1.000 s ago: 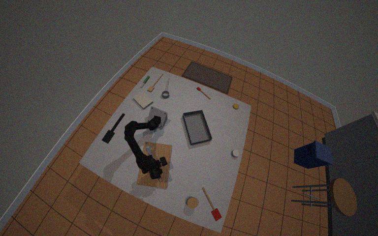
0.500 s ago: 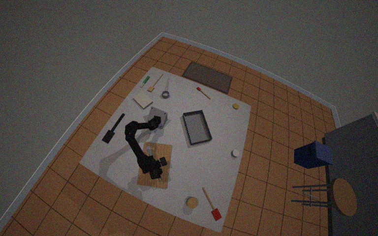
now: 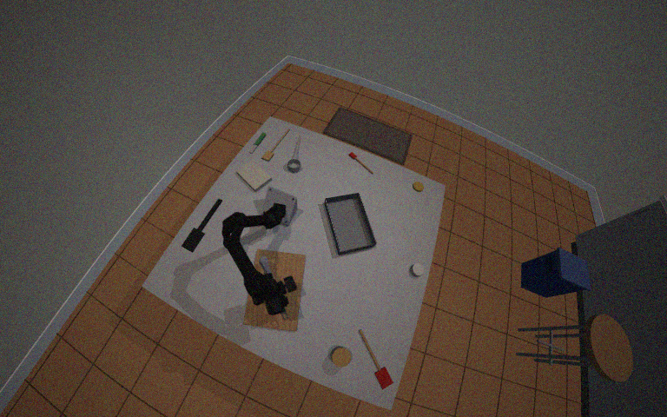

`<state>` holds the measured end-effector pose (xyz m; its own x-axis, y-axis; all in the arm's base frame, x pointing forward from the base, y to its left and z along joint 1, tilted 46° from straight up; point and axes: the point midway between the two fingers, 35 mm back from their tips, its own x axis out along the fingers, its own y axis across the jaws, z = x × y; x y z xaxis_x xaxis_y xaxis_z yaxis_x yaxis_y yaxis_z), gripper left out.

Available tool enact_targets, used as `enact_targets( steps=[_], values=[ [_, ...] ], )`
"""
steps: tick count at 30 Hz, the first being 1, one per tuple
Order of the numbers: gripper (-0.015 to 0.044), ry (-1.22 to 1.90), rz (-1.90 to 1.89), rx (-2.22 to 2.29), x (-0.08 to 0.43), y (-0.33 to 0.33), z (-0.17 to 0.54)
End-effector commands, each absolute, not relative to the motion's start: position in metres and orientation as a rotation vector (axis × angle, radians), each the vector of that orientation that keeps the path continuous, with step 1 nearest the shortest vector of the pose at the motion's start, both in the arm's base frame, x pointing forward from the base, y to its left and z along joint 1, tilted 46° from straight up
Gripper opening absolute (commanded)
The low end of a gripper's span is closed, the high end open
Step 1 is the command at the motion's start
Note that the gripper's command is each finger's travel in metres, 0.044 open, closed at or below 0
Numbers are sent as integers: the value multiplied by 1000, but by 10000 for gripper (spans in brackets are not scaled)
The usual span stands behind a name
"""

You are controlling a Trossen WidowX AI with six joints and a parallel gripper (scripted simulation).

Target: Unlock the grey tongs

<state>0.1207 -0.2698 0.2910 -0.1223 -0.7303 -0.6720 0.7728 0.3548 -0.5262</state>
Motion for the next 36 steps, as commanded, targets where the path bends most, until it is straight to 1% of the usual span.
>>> enact_targets(
  steps=[1, 10, 11, 14, 18, 24, 30, 32, 36],
  values=[
    [191, 1105, -1283, 49, 121, -270, 291],
    [427, 1105, -1283, 49, 121, -270, 291],
    [440, 1105, -1283, 49, 121, -270, 291],
    [440, 1105, -1282, 50, 122, -269, 291],
    [440, 1110, -1258, 63, 145, -255, 287],
    [440, 1114, -1212, 53, 198, -208, 280],
    [440, 1081, -1179, -15, 239, -150, 280],
    [440, 1066, -1171, -35, 246, -136, 280],
    [440, 1056, -1162, -39, 247, -132, 282]
  ],
)
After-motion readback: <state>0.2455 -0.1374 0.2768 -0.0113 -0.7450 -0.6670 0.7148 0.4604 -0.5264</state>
